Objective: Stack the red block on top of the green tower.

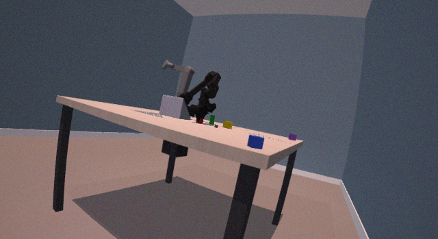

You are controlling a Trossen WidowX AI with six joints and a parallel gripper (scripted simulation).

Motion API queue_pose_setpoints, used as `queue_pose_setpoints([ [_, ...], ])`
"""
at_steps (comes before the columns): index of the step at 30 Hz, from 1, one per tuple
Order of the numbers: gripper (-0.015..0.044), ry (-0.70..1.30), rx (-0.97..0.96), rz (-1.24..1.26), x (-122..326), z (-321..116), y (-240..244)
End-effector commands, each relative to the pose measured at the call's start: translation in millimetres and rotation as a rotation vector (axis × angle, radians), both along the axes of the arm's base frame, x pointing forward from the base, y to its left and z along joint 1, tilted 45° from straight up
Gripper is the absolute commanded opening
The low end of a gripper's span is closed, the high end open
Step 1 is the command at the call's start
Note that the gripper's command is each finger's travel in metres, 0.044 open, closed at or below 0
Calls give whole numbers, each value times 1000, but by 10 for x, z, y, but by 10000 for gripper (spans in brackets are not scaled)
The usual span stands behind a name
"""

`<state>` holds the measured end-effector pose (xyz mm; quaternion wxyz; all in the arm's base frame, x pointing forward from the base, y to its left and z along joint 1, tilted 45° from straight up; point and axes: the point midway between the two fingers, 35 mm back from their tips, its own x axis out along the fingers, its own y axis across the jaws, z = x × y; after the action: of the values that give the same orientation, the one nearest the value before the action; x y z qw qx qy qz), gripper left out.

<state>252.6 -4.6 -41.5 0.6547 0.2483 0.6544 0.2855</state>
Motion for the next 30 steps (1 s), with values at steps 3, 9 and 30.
queue_pose_setpoints([
  [3,26,1,1,-4,6,38,-41],
  [9,0,2,-1,-4,11,250,-253],
  [30,0,4,-3,-7,28,820,-822],
])
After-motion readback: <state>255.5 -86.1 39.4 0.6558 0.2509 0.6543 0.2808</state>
